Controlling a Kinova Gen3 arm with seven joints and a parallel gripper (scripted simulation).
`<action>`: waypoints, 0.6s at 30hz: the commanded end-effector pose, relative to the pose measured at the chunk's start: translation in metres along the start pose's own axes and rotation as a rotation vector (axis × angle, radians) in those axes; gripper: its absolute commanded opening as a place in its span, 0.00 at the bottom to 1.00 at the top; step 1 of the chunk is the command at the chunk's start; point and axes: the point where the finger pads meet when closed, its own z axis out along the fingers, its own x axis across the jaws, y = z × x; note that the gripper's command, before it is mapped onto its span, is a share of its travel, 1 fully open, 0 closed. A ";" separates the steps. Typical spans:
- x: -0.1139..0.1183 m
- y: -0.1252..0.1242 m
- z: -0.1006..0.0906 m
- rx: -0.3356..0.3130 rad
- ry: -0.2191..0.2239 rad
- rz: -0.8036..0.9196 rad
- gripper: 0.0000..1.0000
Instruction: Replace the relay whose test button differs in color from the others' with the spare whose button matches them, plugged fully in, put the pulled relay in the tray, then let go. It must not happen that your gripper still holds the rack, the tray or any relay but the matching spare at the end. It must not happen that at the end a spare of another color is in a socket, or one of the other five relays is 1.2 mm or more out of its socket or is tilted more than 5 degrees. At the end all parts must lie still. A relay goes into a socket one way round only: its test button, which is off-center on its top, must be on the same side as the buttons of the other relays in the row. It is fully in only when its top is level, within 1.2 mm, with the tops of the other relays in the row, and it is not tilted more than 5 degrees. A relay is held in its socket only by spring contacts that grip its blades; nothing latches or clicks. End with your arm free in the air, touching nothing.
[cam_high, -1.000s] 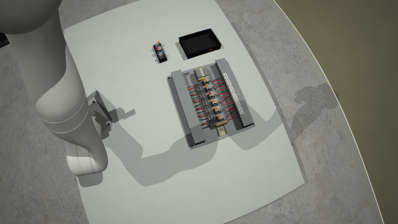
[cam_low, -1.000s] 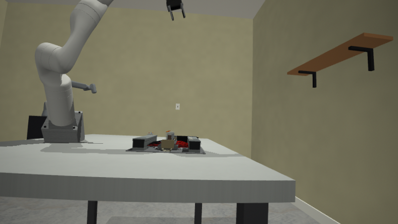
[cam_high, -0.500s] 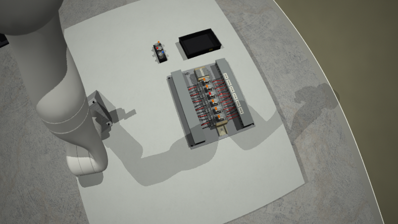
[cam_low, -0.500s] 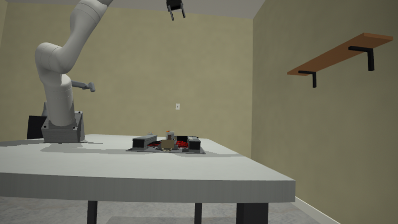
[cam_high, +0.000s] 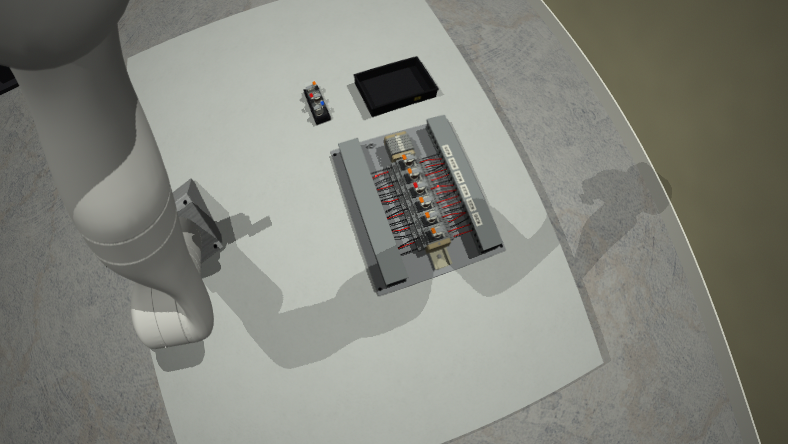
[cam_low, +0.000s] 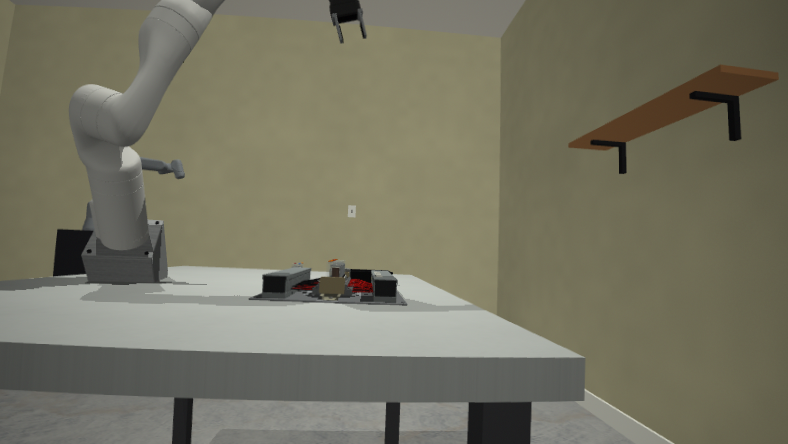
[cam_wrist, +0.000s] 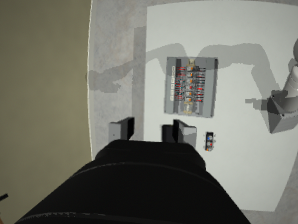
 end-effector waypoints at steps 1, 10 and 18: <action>0.001 -0.001 0.006 0.027 0.061 0.004 1.00; 0.008 -0.004 0.027 0.082 0.187 0.013 1.00; 0.013 -0.005 0.040 0.067 0.158 0.011 1.00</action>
